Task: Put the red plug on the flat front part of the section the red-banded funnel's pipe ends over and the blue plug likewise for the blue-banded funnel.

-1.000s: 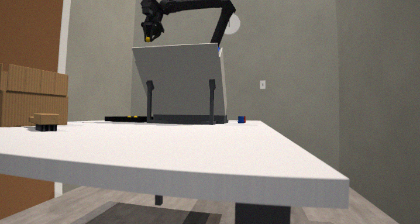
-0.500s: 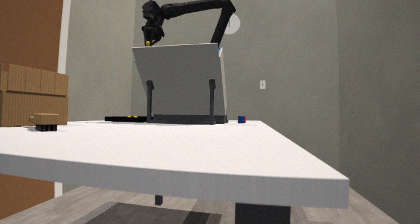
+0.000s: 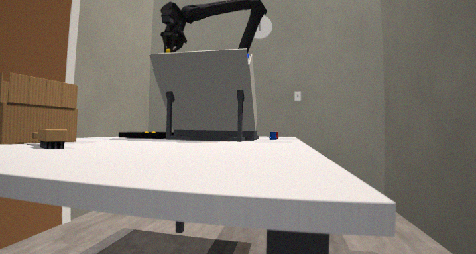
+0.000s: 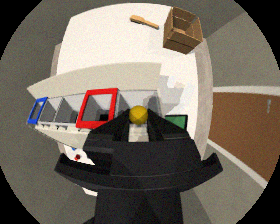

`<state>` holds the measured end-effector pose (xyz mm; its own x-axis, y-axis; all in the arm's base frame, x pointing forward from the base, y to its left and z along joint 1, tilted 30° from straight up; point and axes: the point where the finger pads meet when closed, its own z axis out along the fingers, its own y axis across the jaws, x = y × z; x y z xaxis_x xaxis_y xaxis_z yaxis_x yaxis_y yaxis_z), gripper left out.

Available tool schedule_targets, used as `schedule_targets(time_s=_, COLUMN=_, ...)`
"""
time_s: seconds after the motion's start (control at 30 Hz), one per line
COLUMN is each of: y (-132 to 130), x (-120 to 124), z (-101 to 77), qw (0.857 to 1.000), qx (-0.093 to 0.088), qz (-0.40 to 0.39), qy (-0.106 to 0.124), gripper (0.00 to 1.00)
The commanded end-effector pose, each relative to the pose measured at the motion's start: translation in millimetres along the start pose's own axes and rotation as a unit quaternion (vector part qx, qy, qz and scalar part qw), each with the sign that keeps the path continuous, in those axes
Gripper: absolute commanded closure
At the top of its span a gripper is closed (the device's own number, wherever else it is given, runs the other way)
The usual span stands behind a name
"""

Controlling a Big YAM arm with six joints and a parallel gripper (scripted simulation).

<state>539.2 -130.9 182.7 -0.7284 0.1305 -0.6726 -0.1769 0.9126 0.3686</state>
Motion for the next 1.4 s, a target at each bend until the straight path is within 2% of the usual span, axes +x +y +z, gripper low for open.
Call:
schedule_targets(time_s=0.0, y=5.1, x=-9.5, z=12.0, qw=1.0, qx=-0.011, qz=-0.003, qy=0.005, gripper=1.0)
schedule_targets(time_s=0.53, y=6.3, x=-15.8, z=9.8, qw=1.0, qx=0.002, qz=-0.003, qy=-0.006, gripper=1.0)
schedule_targets(time_s=1.1, y=7.0, x=-23.8, z=6.7, qw=1.0, qx=-0.011, qz=-0.003, qy=0.006, gripper=1.0)
schedule_targets(time_s=1.37, y=6.5, x=-25.8, z=6.0, qw=1.0, qx=-0.007, qz=0.002, qy=0.005, gripper=1.0)
